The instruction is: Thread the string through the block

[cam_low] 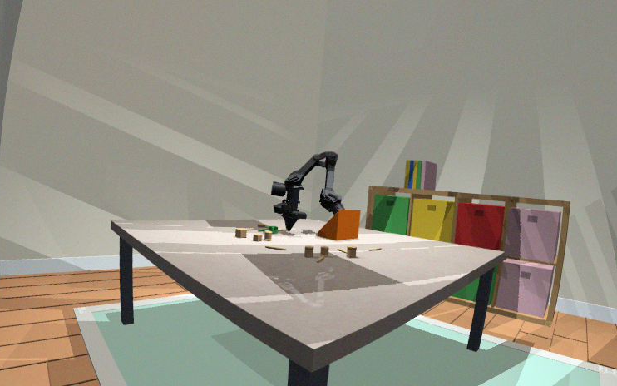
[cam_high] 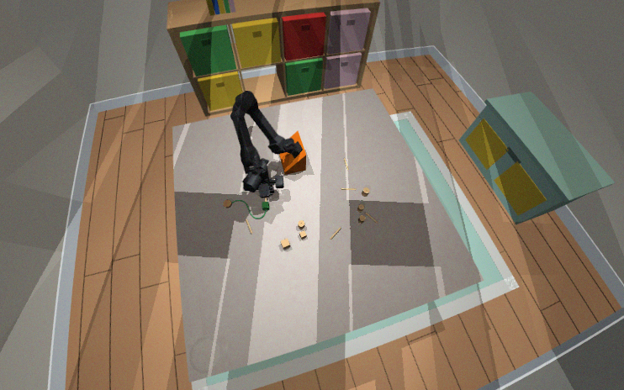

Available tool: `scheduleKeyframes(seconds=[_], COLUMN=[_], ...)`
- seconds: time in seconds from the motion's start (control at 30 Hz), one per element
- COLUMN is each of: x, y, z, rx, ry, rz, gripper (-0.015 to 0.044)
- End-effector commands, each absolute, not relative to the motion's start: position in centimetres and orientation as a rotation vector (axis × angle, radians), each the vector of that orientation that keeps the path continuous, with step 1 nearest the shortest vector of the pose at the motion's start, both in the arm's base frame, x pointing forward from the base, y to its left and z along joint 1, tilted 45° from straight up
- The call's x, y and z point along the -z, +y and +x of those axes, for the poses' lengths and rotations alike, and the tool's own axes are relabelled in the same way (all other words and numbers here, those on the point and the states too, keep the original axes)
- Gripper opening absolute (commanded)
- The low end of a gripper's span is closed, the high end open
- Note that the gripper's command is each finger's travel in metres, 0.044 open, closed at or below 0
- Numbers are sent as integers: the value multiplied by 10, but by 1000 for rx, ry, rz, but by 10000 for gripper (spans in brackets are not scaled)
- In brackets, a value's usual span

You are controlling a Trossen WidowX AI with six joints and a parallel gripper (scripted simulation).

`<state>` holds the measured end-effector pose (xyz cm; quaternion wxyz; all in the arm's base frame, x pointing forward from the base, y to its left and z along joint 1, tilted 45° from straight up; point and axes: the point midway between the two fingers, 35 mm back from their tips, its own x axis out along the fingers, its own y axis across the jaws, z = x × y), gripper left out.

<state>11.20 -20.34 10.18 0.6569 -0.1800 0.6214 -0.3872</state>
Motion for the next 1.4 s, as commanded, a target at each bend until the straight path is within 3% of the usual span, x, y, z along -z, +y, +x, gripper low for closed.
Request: scheduleKeyframes(seconds=[0.0, 1.37], x=[-101, -89], y=[-201, -194], z=[106, 67], rx=[875, 864], ry=[1405, 1409], rz=[-409, -394], gripper=[0, 0])
